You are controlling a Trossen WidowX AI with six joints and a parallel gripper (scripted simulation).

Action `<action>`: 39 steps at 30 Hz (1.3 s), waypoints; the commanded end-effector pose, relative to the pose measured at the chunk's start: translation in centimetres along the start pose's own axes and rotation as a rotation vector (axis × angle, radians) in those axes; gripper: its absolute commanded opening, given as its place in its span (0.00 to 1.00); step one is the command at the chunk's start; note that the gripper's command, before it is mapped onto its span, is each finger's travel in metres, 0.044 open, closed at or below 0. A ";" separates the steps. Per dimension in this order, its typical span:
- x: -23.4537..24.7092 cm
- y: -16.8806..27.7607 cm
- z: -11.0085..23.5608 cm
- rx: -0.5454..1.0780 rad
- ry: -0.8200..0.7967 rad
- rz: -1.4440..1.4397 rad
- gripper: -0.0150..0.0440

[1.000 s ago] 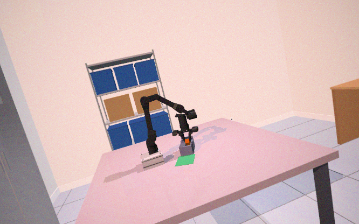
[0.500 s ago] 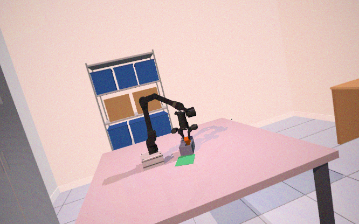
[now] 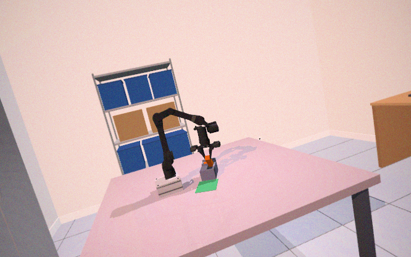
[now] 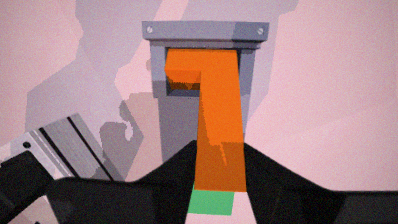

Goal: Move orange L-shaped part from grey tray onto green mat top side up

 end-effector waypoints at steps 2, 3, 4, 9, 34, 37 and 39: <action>-0.1 0.0 1.3 -0.004 0.011 0.003 0.25; -0.1 0.0 1.4 -0.004 0.011 0.003 0.25; -0.1 0.0 1.6 -0.004 0.011 0.003 0.25; -0.1 0.0 2.4 -0.004 0.011 0.003 0.25; 0.3 1.3 4.5 -0.003 0.011 0.003 0.25; 0.7 2.4 4.4 -0.003 0.010 0.003 0.25; 0.9 3.2 4.3 -0.002 0.010 0.003 0.25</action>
Point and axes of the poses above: the point midway between the two fingers, 35 mm back from their tips, its own z axis back along the fingers, its own x axis across the jaws, y = z × x, the point moved 6 cm from there along z, back along the fingers, and after that the axes turned 14 degrees about z, right-handed, at the moved point
